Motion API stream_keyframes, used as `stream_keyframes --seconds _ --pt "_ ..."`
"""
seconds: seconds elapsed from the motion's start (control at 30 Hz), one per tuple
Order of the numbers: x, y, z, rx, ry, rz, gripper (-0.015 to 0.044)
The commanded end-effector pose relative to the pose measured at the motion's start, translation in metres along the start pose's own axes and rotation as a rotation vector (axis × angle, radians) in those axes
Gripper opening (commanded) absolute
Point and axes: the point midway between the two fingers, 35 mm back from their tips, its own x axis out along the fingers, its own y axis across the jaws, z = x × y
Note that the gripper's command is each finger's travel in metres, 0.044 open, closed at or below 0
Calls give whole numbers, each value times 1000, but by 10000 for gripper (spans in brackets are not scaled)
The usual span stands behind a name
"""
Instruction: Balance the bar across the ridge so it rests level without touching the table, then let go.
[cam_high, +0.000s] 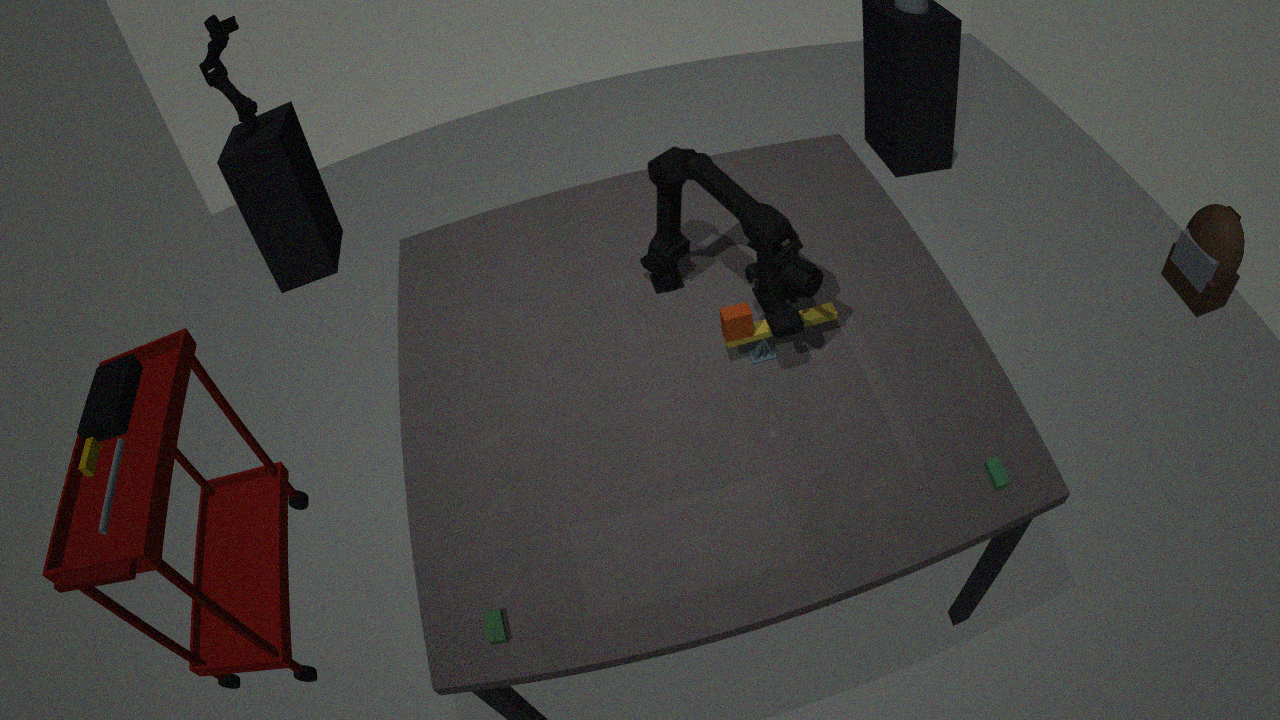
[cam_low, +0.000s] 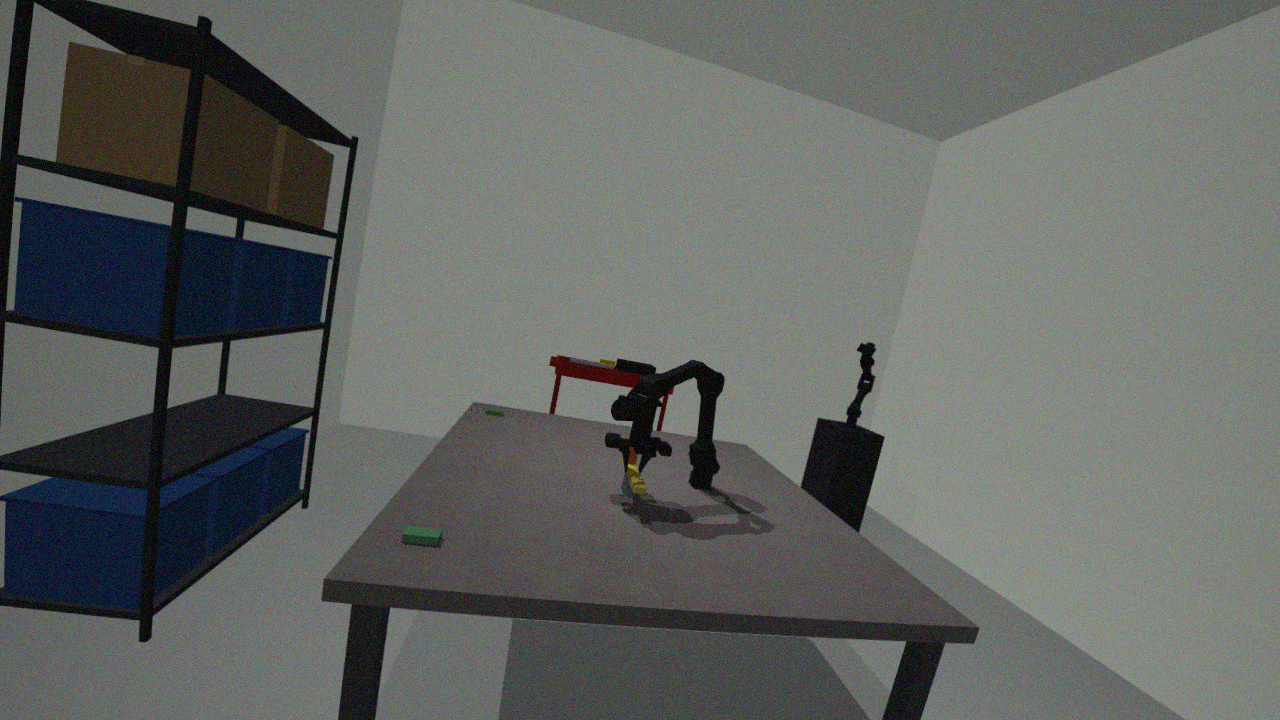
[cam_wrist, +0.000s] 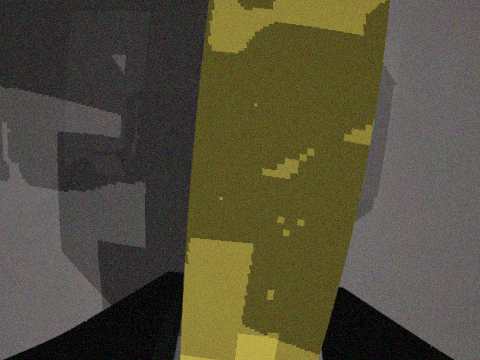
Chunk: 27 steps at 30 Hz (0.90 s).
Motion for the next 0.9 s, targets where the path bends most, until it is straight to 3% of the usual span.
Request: stream_keyframes --seconds 0.0,0.47,0.77,0.87 --pt "0 0 0 0 1 1 173" --pt "0 0 0 0 1 1 185" --pt "0 0 0 0 1 1 421" --pt "0 0 0 0 1 1 440"
